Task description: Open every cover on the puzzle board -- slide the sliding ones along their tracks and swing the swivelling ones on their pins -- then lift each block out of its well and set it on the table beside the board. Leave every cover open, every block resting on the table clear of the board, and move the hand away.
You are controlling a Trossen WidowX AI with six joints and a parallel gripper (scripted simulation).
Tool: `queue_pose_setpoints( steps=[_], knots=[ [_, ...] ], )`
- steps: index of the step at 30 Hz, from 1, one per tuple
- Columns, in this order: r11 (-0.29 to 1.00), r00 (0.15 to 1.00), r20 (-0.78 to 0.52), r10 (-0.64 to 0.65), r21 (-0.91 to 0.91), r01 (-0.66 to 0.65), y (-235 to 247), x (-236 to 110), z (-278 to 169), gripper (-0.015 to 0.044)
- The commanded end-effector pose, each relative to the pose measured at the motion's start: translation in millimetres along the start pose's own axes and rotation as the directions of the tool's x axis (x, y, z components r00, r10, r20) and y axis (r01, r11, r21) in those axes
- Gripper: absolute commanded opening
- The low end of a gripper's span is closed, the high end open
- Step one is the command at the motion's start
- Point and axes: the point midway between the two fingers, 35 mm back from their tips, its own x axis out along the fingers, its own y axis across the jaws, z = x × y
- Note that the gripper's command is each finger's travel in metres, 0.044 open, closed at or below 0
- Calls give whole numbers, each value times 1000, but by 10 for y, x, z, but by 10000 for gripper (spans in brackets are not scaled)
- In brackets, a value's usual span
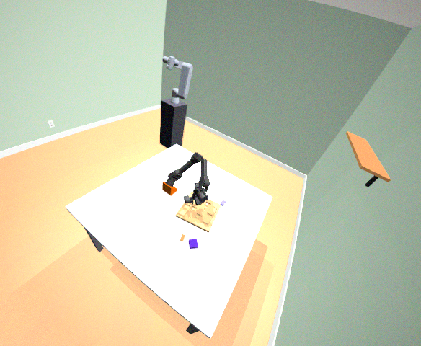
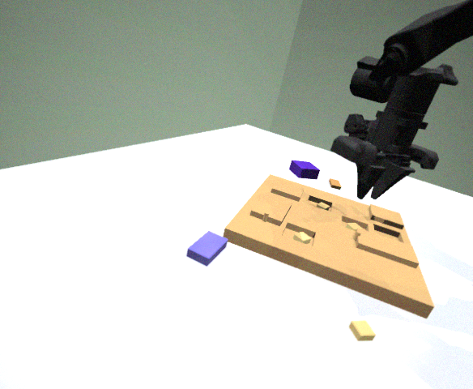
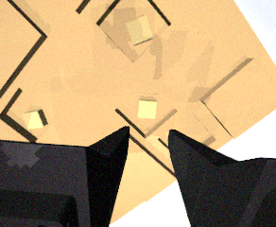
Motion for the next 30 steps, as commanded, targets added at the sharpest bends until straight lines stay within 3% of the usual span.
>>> queue_pose_setpoints(
  steps=[1, 10, 30],
  knots=[
    [1000, 1000, 1, -2, 7, 2, -5, 72, 4, 144],
    [1000, 1000, 0, -1, 7, 1, 0, 302, -1, 144],
    [1000, 1000, 0, -1, 7, 1, 0, 306, -1, 144]
  ],
)
